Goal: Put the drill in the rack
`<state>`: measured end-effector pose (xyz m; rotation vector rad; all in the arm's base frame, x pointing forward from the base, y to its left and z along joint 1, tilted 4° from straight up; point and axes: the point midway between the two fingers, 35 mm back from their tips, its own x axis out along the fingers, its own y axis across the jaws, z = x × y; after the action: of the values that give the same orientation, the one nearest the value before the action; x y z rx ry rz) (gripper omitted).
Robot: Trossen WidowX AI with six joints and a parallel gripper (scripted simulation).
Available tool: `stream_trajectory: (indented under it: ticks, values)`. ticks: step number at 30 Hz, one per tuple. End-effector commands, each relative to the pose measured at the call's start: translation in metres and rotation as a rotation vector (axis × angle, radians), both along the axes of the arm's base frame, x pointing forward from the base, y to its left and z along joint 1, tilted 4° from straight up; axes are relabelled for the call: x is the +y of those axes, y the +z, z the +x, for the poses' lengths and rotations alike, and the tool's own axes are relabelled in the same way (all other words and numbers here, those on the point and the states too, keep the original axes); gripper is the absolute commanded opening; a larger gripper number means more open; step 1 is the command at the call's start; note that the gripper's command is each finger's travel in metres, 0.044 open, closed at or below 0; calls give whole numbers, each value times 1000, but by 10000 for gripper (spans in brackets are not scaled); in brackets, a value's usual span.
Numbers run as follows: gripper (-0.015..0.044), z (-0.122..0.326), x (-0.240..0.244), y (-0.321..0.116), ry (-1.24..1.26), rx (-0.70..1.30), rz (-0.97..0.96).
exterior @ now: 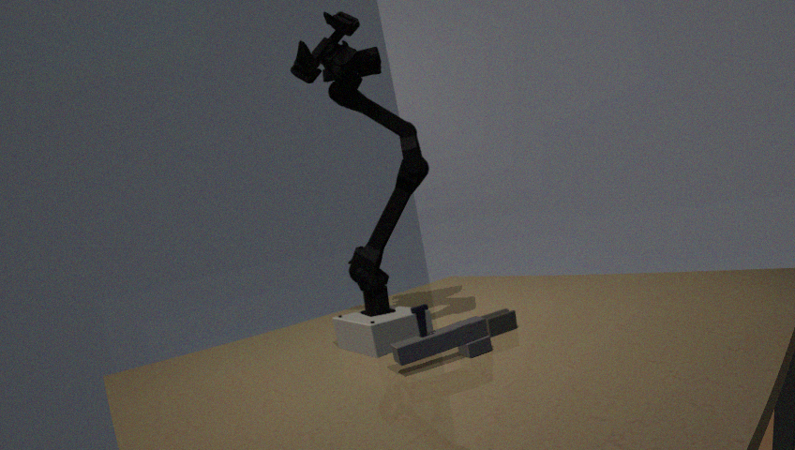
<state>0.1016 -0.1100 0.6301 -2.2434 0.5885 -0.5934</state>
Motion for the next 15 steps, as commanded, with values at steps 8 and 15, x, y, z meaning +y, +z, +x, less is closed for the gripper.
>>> stream_trajectory:
  ticks: [8, 15]
  values:
    - [190, 0, 0, 0, 0, 0, 0]
    - [6, -4, -18, -2, 167, -192, 170]
